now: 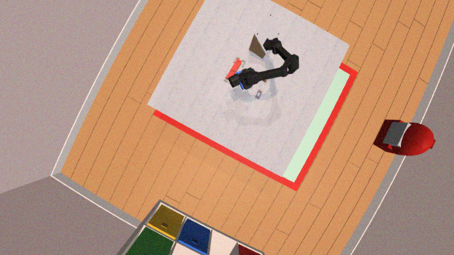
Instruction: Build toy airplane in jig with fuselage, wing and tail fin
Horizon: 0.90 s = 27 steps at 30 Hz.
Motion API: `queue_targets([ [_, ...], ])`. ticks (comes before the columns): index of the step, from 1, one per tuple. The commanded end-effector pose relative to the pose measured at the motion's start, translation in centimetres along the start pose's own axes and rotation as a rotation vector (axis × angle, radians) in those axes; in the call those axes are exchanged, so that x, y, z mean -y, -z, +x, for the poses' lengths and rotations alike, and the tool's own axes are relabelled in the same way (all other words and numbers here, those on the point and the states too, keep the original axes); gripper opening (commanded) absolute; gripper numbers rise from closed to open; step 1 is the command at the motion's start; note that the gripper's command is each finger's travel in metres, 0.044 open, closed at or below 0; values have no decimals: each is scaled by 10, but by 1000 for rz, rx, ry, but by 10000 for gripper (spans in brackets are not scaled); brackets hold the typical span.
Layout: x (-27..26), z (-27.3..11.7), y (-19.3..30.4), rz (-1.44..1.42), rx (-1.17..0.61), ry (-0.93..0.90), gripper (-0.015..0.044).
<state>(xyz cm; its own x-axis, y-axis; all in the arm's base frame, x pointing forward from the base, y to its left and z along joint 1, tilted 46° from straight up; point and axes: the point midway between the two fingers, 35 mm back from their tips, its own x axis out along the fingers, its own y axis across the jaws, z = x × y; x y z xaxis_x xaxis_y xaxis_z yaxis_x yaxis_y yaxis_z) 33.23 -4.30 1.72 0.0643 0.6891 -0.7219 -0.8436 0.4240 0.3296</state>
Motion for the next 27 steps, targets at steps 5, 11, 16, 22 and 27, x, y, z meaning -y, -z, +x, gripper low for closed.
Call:
queue_targets([
  [5, 7, 5, 25, -128, -2, -2, 0],
  [11, 11, 9, 43, -228, 1, -4, 0],
  [16, 14, 13, 59, -312, 4, -5, 0],
  [22, 16, 18, 77, -413, 9, -7, 0],
  [27, 17, 22, 93, -497, 14, -9, 0],
])
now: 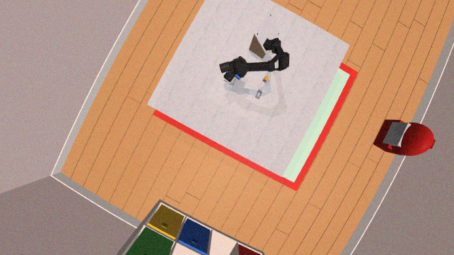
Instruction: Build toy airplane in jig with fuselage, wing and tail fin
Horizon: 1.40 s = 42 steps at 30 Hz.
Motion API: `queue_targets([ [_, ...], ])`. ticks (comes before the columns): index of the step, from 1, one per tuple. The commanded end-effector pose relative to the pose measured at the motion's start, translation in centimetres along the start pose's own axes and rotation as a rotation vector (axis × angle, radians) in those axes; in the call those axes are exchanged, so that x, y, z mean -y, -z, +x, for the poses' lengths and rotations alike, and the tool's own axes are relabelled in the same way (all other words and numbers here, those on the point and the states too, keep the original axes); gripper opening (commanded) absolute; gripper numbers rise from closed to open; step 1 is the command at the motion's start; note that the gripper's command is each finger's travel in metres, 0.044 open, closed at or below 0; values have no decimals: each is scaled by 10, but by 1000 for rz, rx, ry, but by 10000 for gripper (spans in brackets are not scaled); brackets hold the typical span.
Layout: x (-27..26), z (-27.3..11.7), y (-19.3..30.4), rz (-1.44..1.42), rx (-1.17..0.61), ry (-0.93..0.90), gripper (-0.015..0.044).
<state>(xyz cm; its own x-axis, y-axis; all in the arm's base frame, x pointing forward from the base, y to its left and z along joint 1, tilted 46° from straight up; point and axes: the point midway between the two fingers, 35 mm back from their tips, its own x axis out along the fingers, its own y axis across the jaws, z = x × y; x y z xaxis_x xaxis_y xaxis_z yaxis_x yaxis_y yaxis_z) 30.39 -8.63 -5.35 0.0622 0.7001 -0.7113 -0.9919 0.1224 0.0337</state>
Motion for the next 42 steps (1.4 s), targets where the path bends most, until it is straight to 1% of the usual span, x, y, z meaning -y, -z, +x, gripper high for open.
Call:
queue_targets([
  [1, -5, 3, 11, -62, 1, -2, 0],
  [7, -11, 7, 23, -137, 7, -2, 0],
  [14, -11, 7, 23, -137, 7, -2, 184],
  [15, -11, 7, 23, -137, 7, -2, 195],
  [32, -11, 7, 23, -137, 7, -2, 195],
  [42, -11, 22, 23, -137, 7, -2, 195],
])
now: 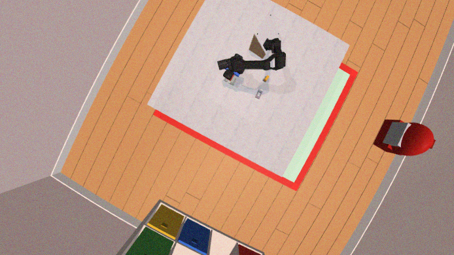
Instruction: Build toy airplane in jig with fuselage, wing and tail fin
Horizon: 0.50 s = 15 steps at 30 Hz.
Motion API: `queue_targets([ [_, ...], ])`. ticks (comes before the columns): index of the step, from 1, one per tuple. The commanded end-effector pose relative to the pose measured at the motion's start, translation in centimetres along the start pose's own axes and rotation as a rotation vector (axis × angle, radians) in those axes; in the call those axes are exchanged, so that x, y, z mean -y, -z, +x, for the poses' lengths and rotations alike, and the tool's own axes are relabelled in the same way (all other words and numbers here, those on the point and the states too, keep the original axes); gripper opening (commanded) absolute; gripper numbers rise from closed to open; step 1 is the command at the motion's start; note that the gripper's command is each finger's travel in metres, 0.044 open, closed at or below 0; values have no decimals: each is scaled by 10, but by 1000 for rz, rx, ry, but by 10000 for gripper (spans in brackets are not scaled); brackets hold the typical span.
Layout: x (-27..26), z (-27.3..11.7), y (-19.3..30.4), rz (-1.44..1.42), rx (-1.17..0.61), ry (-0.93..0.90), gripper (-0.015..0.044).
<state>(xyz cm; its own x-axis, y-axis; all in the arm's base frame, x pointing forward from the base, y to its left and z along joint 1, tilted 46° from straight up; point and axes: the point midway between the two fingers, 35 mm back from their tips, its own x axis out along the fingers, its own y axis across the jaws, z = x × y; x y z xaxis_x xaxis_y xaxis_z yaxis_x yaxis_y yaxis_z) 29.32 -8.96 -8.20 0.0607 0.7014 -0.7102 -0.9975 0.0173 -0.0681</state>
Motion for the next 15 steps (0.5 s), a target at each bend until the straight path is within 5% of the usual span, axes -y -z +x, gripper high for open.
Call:
queue_targets([
  [1, -1, 7, -1, 9, 5, 0, 195],
  [15, -2, 29, -1, 9, 7, 0, 195],
])
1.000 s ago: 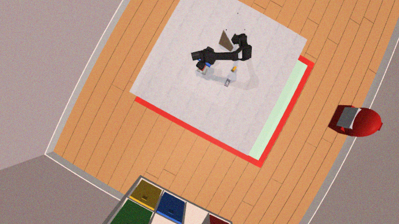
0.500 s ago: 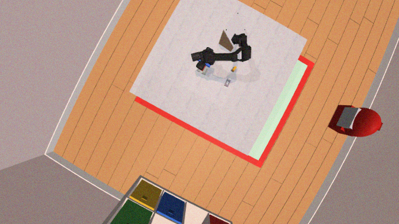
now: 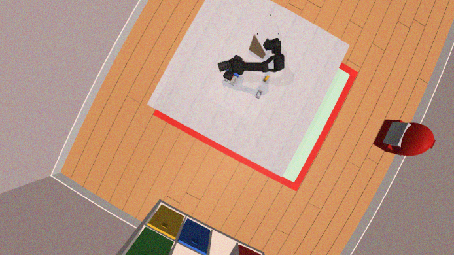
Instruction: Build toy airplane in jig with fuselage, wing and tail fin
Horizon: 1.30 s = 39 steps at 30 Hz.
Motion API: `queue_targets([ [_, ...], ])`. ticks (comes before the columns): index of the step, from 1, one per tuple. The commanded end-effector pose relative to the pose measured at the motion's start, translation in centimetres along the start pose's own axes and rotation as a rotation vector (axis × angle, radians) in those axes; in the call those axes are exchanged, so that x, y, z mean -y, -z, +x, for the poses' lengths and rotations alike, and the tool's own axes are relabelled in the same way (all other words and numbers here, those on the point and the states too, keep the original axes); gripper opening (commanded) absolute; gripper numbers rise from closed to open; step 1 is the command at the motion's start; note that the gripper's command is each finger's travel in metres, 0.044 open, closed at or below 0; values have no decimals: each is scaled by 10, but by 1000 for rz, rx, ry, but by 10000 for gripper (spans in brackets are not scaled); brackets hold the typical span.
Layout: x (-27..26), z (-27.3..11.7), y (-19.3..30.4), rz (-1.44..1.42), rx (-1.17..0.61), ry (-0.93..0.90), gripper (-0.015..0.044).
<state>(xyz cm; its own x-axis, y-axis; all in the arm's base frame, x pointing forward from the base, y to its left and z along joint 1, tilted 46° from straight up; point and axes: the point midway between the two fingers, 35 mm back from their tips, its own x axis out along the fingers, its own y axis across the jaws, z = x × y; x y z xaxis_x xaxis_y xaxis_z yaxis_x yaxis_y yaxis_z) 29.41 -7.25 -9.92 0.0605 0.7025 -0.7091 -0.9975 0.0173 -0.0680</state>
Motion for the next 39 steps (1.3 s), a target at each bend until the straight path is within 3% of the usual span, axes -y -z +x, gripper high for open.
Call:
queue_targets([
  [1, -2, 5, -1, 9, 5, 0, 195],
  [8, -1, 4, 0, 0, 1, -2, 161],
  [13, -1, 4, 0, 0, 1, -2, 30],
  [29, -1, 4, 0, 0, 1, -2, 440],
  [35, 0, 1, 0, 1, 1, -2, 440],
  [39, 1, -56, 2, 7, 0, -1, 440],
])
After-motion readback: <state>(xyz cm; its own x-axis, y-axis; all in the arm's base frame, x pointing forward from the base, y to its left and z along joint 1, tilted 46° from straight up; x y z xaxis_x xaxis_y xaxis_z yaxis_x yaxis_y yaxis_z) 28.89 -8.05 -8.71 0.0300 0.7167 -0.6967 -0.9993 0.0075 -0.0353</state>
